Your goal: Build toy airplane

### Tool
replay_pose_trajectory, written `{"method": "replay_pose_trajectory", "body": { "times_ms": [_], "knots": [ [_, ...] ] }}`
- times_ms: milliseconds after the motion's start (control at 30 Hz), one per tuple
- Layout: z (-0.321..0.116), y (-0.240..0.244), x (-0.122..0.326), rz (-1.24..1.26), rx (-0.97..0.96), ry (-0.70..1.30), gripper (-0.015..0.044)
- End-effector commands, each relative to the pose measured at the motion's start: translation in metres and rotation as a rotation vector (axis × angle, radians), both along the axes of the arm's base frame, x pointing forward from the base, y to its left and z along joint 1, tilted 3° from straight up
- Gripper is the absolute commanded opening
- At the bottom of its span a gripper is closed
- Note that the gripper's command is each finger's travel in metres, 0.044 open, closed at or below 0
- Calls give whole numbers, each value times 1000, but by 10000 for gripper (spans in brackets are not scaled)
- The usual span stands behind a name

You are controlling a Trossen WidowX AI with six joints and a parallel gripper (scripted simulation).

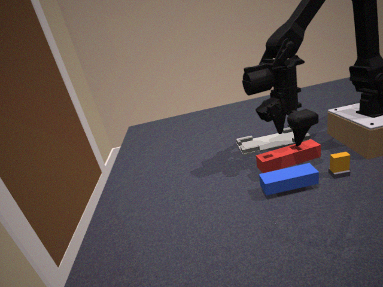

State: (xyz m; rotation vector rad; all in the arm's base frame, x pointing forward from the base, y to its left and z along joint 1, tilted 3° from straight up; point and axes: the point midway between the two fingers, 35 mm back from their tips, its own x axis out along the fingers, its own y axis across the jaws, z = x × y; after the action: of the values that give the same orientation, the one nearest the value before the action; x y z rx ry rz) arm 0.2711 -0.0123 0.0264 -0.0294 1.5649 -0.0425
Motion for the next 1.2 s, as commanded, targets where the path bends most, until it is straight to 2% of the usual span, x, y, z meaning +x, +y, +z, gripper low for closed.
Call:
{"method": "replay_pose_trajectory", "body": {
  "times_ms": [0,1167],
  "knots": [
    [-7,-2,1,4,-6,-12,440],
    [-64,-5,2,4,-6,-12,440]
  ]
}}
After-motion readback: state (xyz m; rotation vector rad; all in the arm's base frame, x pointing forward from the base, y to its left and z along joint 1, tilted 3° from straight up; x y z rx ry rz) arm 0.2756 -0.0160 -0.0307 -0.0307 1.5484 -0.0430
